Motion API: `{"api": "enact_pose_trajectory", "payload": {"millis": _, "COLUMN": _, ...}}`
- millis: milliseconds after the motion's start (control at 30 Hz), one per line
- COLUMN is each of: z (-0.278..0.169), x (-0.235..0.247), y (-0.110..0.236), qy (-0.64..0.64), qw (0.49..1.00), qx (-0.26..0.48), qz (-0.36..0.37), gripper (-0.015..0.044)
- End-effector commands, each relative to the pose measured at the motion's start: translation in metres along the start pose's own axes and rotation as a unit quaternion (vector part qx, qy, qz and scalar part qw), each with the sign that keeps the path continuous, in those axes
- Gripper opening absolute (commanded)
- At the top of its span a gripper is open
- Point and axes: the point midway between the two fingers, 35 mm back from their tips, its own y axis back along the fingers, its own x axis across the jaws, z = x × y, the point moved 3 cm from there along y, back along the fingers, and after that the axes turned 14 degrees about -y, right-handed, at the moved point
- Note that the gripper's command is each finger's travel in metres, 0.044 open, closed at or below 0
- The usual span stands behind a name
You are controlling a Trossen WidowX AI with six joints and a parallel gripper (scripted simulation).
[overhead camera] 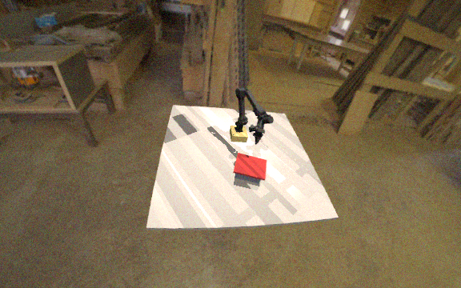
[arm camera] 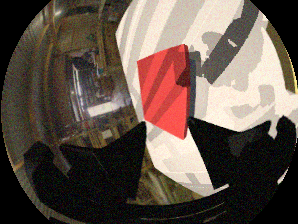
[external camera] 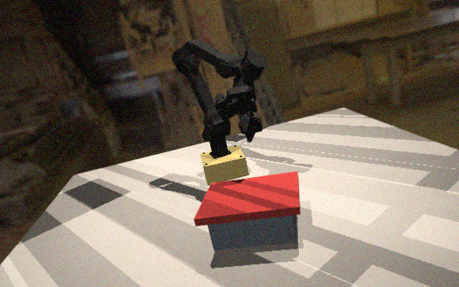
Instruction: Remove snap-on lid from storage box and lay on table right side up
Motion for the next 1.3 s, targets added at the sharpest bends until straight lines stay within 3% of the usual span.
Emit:
{"api": "enact_pose_trajectory", "payload": {"millis": 0, "z": 0.001, "x": 0.0, "y": -0.001, "qy": -0.004, "qw": 1.0, "qx": -0.003, "qz": 0.0, "gripper": 0.0235}}
{"api": "enact_pose_trajectory", "payload": {"millis": 300, "z": 0.013, "x": -0.05, "y": -0.044, "qy": -0.009, "qw": 1.0, "qx": -0.007, "qz": -0.001, "gripper": 0.0235}}
{"api": "enact_pose_trajectory", "payload": {"millis": 1267, "z": 0.011, "x": -0.049, "y": -0.084, "qy": -0.008, "qw": 1.0, "qx": -0.007, "qz": -0.001, "gripper": 0.0235}}
